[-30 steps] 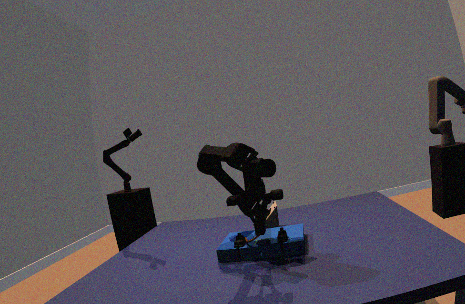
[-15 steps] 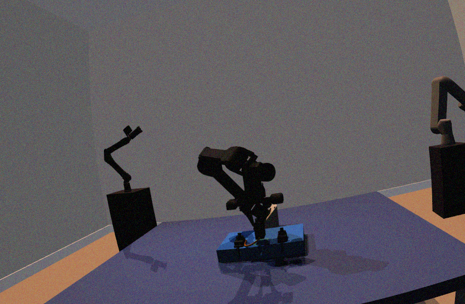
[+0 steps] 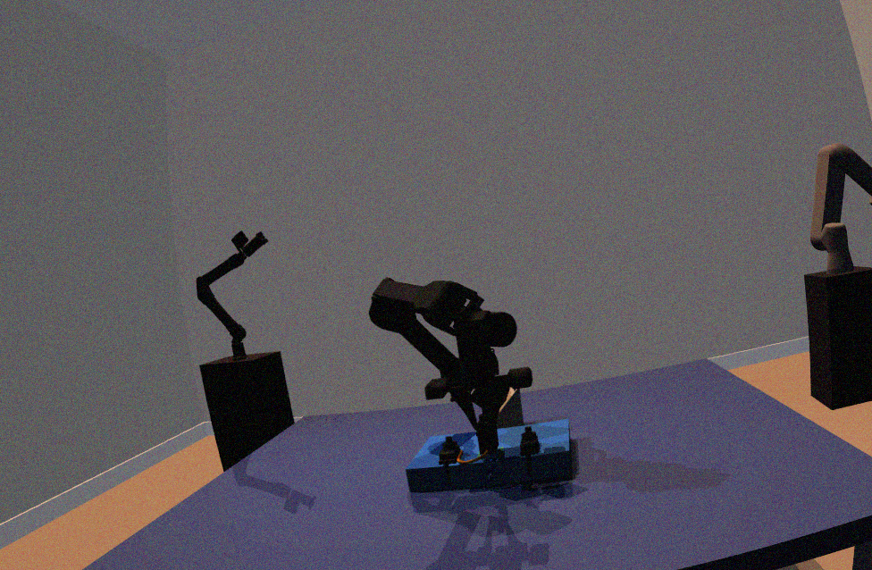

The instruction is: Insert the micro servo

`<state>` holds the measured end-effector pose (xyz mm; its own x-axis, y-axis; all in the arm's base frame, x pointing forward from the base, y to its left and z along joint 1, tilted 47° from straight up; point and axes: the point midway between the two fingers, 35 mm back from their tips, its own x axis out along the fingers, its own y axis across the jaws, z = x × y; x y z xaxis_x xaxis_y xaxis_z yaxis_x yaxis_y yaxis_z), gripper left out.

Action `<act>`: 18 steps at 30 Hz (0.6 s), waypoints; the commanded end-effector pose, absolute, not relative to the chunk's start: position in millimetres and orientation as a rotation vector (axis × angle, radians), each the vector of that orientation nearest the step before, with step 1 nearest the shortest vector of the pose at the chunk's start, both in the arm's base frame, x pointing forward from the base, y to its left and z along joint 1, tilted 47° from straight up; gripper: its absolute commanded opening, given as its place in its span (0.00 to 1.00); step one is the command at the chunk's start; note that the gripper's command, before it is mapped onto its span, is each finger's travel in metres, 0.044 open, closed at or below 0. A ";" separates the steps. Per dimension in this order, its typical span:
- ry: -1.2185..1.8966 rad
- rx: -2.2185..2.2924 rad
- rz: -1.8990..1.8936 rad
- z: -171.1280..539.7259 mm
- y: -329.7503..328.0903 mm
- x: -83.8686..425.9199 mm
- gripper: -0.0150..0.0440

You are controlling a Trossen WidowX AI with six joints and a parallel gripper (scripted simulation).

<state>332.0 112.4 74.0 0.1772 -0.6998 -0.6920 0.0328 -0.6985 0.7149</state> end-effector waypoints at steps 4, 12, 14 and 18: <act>-0.622 1.859 -1.569 72.4 110.0 333.2 0.25; -0.622 1.859 -1.569 66.4 103.9 334.8 0.25; -0.622 1.859 -1.569 64.9 102.3 335.2 0.25; -0.622 1.859 -1.569 62.2 99.5 335.9 0.25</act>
